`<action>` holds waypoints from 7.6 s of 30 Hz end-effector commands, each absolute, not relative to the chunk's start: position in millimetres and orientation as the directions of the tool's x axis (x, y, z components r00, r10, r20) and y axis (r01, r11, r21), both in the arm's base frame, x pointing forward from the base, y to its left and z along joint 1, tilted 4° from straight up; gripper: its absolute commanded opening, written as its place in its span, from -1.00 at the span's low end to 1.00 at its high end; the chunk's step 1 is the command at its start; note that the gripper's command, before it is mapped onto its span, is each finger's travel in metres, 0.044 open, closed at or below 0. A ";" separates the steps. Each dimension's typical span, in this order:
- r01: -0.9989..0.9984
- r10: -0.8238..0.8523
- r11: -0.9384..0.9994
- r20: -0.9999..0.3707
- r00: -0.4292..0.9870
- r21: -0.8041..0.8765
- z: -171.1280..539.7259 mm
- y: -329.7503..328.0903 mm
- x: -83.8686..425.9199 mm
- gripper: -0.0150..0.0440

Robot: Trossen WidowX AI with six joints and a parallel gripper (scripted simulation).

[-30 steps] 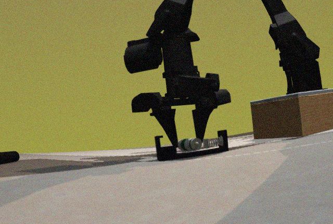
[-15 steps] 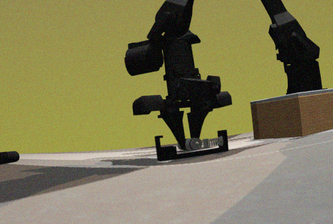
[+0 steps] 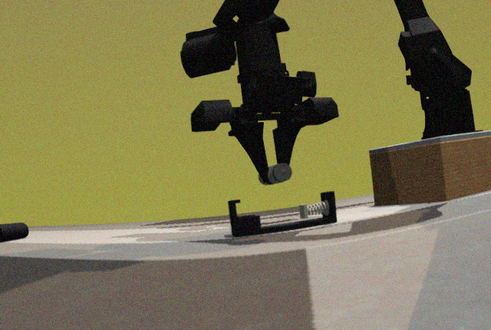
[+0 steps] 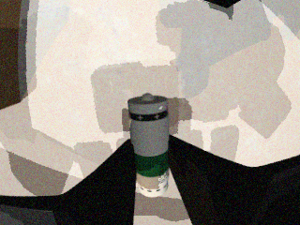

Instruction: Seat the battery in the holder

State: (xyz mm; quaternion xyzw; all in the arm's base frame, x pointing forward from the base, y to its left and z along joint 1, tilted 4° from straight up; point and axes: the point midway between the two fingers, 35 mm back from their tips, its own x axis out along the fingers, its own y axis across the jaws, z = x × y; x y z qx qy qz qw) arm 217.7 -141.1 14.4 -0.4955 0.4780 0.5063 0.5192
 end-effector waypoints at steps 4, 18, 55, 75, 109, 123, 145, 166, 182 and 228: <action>-0.978 0.051 0.207 -0.998 0.033 -0.022 20.4 -126.7 228.8 -0.25; -0.750 0.052 0.661 -0.998 0.041 0.004 30.9 -86.9 250.6 -0.25; 0.200 0.048 0.978 -0.995 0.084 0.064 42.8 -6.7 271.3 -0.25; 0.189 0.011 0.980 -0.956 0.292 0.069 10.3 -6.2 276.4 -0.25; 0.189 -0.034 0.980 -0.876 0.481 0.066 -6.0 -3.5 269.9 -0.25; 0.190 -0.042 0.979 -0.853 0.520 0.068 -9.1 -2.3 264.0 -0.25; 0.188 -0.037 0.980 -0.856 0.516 0.071 -11.7 1.3 245.4 -0.25; 0.185 -0.024 0.981 -0.897 0.441 0.065 -14.0 1.1 248.6 -0.25; 0.184 -0.010 0.981 -0.935 0.354 0.059 -16.2 0.6 253.1 -0.25; 0.188 0.035 0.981 -0.995 0.090 0.052 -20.3 -0.9 261.9 -0.25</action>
